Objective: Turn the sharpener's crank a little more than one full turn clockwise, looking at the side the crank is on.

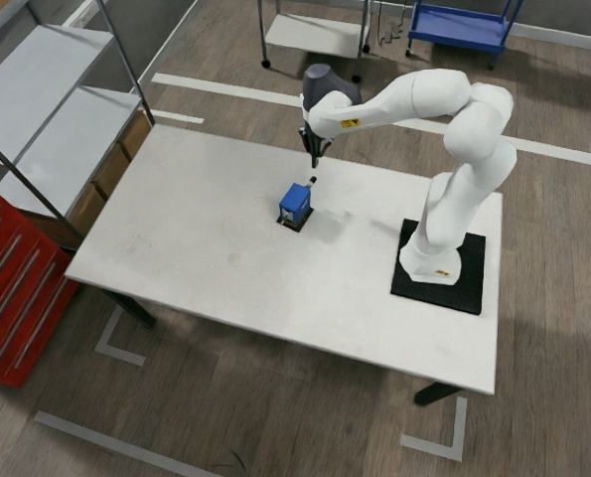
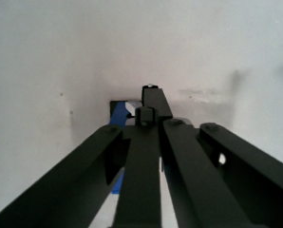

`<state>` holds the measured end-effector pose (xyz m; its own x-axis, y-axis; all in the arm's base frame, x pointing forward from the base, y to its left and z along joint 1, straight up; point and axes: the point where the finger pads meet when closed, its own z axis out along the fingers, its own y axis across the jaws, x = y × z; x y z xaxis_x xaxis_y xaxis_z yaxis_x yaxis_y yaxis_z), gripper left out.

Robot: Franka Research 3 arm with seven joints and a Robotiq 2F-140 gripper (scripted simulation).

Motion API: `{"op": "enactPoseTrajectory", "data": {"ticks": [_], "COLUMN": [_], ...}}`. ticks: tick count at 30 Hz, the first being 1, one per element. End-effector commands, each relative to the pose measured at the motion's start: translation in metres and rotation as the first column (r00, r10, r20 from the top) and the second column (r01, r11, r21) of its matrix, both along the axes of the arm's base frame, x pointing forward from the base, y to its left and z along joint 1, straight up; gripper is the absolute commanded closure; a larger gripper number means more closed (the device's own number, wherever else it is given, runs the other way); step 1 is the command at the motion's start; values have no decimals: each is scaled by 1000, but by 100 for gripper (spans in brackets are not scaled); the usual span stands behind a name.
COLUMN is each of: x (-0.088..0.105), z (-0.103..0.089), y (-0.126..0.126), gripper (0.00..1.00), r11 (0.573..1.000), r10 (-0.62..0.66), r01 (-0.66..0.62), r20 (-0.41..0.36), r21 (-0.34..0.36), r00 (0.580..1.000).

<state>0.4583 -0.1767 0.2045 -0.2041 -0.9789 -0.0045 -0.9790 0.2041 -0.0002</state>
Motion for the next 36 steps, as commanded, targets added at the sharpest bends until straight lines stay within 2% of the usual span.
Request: {"op": "enactPoseTrajectory", "data": {"ticks": [1,3,4,36], "x": [-2,-2,-2,-2], "z": [0,0,0,0], "y": [0,0,0,0], "gripper": [90,90,61,61], "r11": [1000,1000,1000,1000], "r10": [-4,-4,-4,-4], "r01": [4,4,4,4], "r20": [-3,-3,-3,-3], "r21": [-1,-1,-1,-1], "r00": [1000,1000,1000,1000]}}
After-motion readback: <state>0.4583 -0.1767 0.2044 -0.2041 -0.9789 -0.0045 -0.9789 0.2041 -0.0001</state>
